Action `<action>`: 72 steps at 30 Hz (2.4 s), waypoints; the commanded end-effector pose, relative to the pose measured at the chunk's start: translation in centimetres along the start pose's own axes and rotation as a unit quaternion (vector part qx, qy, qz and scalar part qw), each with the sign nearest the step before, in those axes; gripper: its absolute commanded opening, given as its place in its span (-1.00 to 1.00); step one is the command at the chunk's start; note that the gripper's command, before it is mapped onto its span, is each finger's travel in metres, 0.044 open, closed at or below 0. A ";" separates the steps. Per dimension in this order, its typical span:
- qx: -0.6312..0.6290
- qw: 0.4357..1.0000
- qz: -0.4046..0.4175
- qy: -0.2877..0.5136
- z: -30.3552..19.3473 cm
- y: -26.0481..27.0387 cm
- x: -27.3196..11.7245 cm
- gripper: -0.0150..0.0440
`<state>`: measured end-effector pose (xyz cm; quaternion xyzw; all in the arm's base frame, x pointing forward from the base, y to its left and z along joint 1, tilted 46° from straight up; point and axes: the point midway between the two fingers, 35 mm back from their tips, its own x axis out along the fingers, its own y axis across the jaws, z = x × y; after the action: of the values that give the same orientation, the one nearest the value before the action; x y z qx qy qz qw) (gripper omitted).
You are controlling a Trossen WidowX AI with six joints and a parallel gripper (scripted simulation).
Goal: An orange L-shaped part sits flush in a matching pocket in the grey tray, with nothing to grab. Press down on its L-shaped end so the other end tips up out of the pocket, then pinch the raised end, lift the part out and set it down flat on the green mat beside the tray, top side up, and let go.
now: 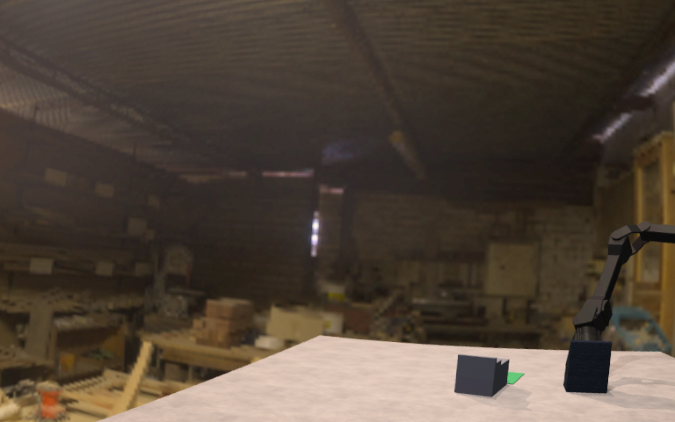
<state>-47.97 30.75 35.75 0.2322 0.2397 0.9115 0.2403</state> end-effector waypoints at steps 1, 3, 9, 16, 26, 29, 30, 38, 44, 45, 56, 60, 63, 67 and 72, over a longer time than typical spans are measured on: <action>0.000 0.996 -0.088 0.015 1.0 -7.5 -0.4 0.12; -0.014 0.991 -0.132 0.009 2.3 -11.3 -1.1 0.12; -0.009 0.966 -0.258 0.024 4.4 -21.5 -4.4 0.12; -0.019 0.928 -0.369 0.038 6.5 -29.9 -9.7 0.12; 0.015 0.833 -0.551 0.046 10.1 -41.3 -21.2 0.12; 0.044 0.784 -0.618 0.049 10.9 -44.7 -26.6 0.12; 0.055 0.770 -0.635 0.038 11.3 -45.6 -28.4 0.12; 0.136 0.617 -0.775 0.027 12.7 -49.9 -43.6 0.12; 0.215 0.465 -0.859 0.014 12.4 -49.5 -56.1 0.12; 0.229 0.436 -0.870 0.013 12.3 -49.1 -58.2 0.12; 0.399 0.082 -0.913 0.008 8.3 -37.7 -77.9 0.12; 0.463 -0.046 -0.885 0.024 6.5 -31.3 -82.3 0.12; 0.485 -0.088 -0.870 0.032 5.9 -29.0 -83.5 0.12; 0.485 -0.088 -0.870 0.032 5.9 -29.0 -83.5 0.12; 0.485 -0.088 -0.870 0.031 3.2 -28.5 -85.4 0.12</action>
<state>29.91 8.71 -2.15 0.1321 -0.6248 0.3918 -0.6623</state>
